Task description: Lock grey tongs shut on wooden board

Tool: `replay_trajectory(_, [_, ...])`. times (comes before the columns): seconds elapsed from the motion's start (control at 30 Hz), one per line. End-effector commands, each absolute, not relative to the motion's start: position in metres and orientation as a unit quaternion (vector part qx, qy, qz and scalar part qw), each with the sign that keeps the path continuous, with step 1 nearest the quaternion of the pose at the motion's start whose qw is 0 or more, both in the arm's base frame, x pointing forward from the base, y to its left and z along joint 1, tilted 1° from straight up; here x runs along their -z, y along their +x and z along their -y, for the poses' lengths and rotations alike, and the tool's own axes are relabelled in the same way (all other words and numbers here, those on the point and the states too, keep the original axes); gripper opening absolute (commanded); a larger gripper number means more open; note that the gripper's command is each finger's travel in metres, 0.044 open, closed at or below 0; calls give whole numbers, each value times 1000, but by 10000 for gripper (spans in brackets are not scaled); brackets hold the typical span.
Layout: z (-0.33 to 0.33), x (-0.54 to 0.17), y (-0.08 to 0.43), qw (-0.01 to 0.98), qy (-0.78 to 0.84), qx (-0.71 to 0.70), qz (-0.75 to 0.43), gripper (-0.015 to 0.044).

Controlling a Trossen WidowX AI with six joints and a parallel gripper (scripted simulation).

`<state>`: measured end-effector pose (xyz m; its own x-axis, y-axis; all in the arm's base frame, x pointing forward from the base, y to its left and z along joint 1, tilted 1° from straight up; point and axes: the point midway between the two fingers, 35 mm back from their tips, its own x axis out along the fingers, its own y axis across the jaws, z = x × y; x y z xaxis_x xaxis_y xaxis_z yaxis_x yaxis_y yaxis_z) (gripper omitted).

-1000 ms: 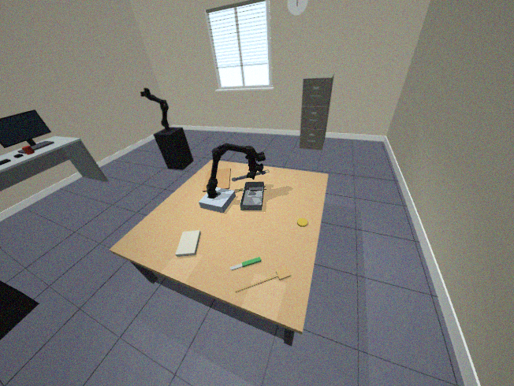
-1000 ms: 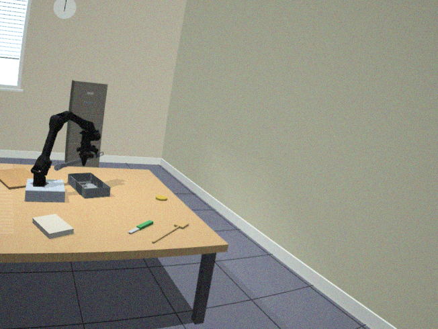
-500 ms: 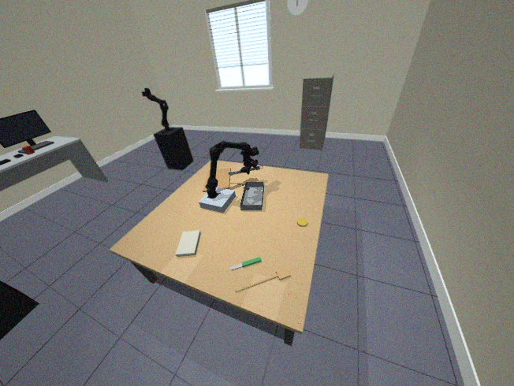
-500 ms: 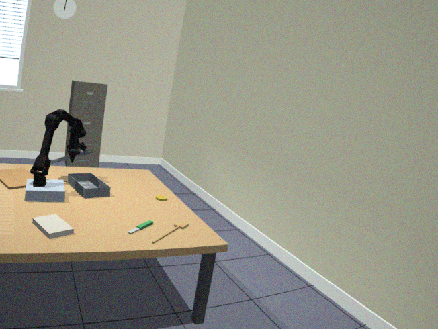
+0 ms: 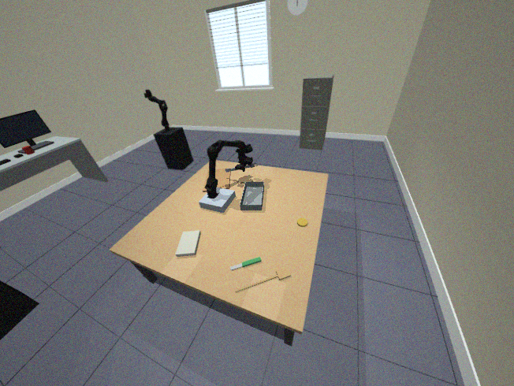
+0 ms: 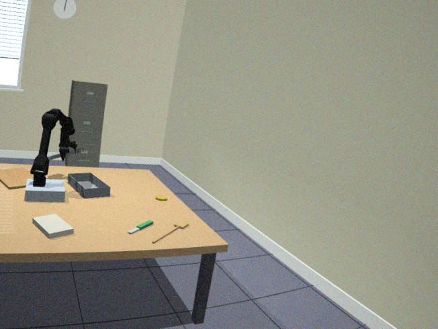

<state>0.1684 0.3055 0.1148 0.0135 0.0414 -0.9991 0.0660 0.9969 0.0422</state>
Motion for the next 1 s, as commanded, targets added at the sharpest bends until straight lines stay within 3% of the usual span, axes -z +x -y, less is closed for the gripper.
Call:
replay_trajectory(0.0, [-311, -117, 158, 712, 47, 11, -700, -150])
replay_trajectory(0.97, [-340, -118, -9, 699, 114, 72, -703, -150])
